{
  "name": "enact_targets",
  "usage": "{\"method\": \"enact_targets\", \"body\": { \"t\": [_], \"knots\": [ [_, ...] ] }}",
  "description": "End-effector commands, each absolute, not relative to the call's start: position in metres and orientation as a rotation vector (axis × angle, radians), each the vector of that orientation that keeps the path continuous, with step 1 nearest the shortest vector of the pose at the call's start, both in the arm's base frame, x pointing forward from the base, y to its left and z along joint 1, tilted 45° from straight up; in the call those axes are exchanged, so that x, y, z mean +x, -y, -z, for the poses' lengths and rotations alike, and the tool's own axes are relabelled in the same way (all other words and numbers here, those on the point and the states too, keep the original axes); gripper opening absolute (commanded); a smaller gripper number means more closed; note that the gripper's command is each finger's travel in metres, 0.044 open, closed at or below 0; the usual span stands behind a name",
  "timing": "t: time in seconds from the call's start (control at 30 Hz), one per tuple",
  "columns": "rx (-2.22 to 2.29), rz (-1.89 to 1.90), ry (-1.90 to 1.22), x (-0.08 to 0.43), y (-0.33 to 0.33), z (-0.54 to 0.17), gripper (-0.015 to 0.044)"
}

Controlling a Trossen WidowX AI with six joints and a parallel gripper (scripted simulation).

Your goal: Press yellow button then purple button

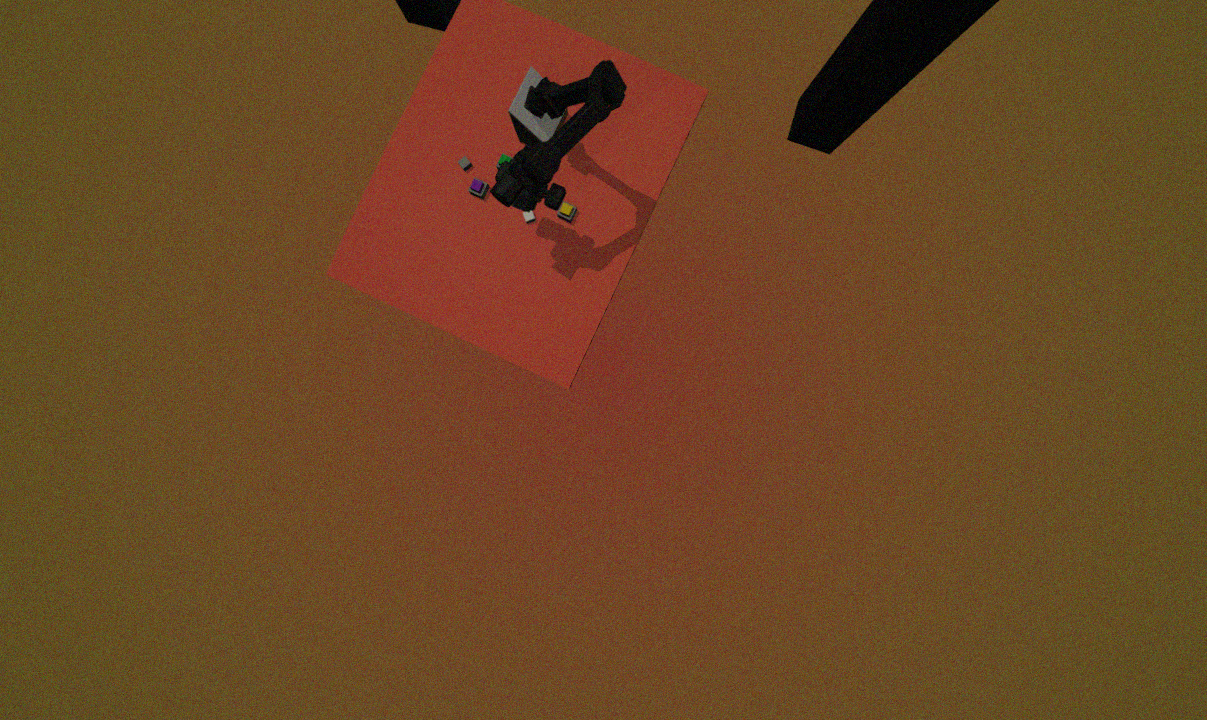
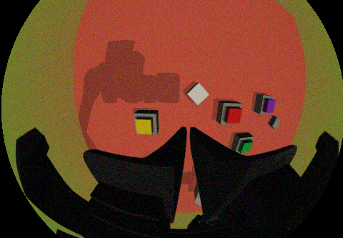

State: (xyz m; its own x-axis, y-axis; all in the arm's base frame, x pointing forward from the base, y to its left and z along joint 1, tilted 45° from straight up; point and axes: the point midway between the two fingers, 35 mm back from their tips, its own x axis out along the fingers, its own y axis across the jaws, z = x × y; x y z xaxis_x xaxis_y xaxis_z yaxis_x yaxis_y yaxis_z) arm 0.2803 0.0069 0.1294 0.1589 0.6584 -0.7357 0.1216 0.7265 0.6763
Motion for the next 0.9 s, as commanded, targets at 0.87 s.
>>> {"method": "enact_targets", "body": {
  "t": [0.87],
  "knots": [
    [0.729, -0.462, -1.392, 0.271, 0.109, 0.071, 0.0020]
  ]
}}
